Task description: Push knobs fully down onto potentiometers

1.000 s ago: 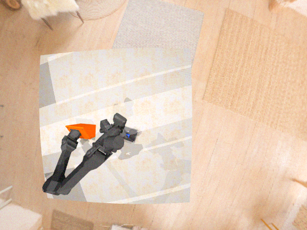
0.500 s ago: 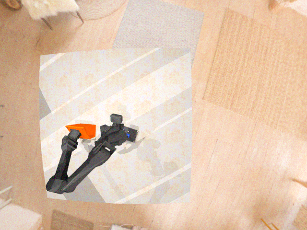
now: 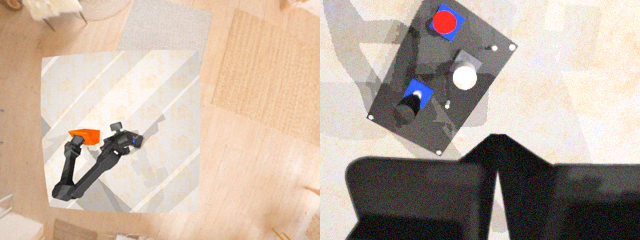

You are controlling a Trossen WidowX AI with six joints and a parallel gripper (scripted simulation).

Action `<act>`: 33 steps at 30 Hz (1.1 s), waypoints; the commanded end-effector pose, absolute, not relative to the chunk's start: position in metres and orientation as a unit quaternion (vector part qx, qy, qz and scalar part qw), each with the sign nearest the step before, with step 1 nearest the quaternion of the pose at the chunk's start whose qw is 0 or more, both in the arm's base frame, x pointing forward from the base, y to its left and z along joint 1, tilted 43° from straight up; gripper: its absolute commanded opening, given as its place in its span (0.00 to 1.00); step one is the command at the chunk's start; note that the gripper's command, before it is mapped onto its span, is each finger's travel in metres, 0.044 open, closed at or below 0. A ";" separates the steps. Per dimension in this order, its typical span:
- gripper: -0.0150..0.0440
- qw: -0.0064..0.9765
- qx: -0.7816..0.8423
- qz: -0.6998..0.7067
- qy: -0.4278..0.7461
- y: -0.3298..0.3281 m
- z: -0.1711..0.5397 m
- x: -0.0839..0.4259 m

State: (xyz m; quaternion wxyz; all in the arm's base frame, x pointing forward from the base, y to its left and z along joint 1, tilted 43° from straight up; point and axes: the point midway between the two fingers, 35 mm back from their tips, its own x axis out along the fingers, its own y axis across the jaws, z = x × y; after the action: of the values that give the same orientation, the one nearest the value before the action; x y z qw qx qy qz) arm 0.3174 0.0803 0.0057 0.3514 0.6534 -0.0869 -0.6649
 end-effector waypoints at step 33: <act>0.25 0.214 0.691 -0.622 -0.301 0.054 0.007 0.307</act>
State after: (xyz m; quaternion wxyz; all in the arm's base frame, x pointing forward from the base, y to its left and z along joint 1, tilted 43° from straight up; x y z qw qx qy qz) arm 0.3066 0.0548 0.0073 0.2435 0.6796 -0.2718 -0.6364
